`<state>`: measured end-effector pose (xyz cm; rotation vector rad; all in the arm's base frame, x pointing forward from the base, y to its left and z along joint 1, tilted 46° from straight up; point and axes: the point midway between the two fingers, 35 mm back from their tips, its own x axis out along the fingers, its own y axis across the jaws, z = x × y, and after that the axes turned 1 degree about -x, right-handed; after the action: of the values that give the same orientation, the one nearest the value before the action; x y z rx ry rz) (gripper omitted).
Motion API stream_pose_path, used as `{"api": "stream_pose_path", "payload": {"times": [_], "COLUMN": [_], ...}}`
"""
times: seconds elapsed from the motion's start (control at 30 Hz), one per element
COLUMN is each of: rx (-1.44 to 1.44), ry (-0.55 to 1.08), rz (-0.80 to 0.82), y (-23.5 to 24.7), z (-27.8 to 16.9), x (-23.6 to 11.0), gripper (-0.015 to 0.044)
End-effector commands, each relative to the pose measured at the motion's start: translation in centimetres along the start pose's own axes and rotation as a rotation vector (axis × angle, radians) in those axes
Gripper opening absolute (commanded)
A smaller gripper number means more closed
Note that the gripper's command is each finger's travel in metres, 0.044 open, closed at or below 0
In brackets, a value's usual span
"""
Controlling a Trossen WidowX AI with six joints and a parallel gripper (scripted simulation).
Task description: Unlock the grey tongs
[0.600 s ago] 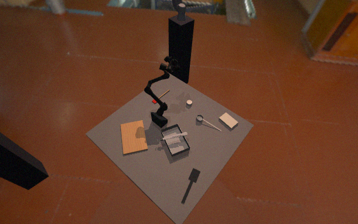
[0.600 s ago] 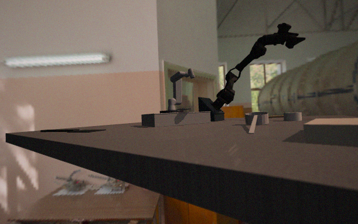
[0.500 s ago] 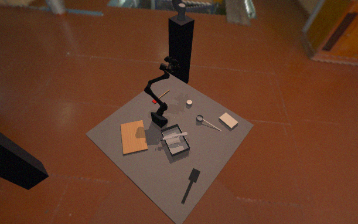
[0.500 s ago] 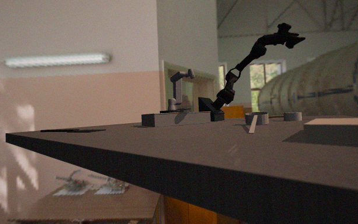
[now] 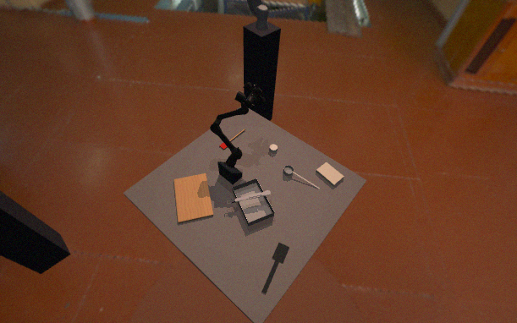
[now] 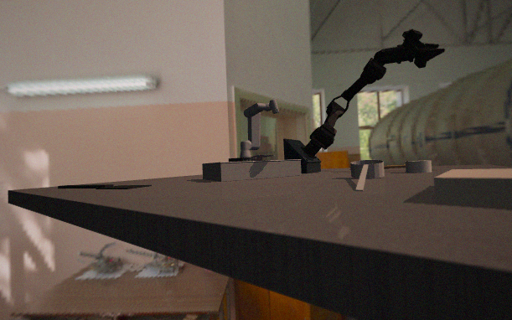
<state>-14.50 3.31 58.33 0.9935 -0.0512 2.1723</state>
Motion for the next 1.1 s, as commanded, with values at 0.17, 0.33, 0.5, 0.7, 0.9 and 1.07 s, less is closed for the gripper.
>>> {"api": "stream_pose_path", "payload": {"times": [0.17, 0.33, 0.5, 0.7, 0.9, 1.07], "rx": [0.073, 0.096, 0.112, 0.202, 0.311, 0.401], "ry": [-0.131, -0.212, -0.267, -0.403, -0.561, -0.706], "rz": [-0.240, -0.356, -0.462, -0.685, -0.901, -1.074], "y": [-10.4, -15.3, -19.5, -27.6, -34.4, -38.5], "z": [4.1, 6.2, 7.8, 10.7, 12.7, 13.4], "x": [-0.1, -1.4, -3.1, -8.5, -16.2, -23.8], "gripper": [0.0260, 0.0260, 0.0260, 0.0260, 0.0260, 0.0260]}}
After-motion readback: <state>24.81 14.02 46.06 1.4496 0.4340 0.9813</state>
